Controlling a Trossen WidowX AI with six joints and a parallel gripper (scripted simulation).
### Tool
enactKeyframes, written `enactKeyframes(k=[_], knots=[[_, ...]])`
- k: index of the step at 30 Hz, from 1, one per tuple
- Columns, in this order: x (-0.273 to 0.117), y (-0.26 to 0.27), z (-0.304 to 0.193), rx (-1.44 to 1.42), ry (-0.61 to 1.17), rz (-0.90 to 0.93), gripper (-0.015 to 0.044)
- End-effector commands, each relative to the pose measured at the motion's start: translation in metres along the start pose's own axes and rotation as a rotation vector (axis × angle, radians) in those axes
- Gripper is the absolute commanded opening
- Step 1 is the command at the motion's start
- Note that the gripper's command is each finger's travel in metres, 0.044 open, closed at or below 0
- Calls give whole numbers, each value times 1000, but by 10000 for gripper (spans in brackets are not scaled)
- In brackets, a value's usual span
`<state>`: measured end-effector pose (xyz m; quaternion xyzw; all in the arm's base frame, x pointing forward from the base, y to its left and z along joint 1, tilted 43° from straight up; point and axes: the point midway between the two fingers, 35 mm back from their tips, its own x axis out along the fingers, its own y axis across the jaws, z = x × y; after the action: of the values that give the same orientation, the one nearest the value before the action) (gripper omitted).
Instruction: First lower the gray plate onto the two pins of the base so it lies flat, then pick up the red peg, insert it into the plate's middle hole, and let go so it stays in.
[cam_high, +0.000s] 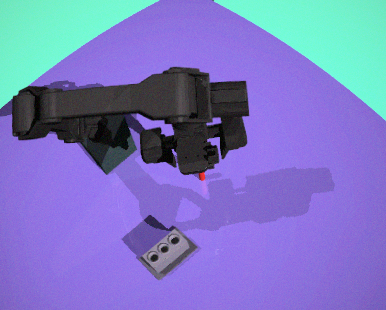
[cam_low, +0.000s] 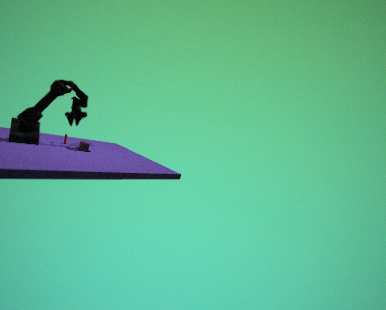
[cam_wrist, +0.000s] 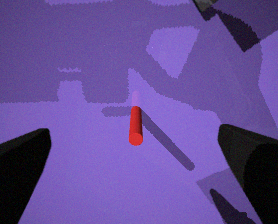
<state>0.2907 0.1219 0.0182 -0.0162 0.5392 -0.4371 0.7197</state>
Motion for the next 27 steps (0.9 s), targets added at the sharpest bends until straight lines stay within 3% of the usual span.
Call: enactKeyframes(k=[1,13,17,27], knots=[[15,4,-48,527,5,-53,440],[15,4,-48,527,5,-53,440],[45,2,-48,527,4,-53,440],[63,0,-48,527,4,-53,440]])
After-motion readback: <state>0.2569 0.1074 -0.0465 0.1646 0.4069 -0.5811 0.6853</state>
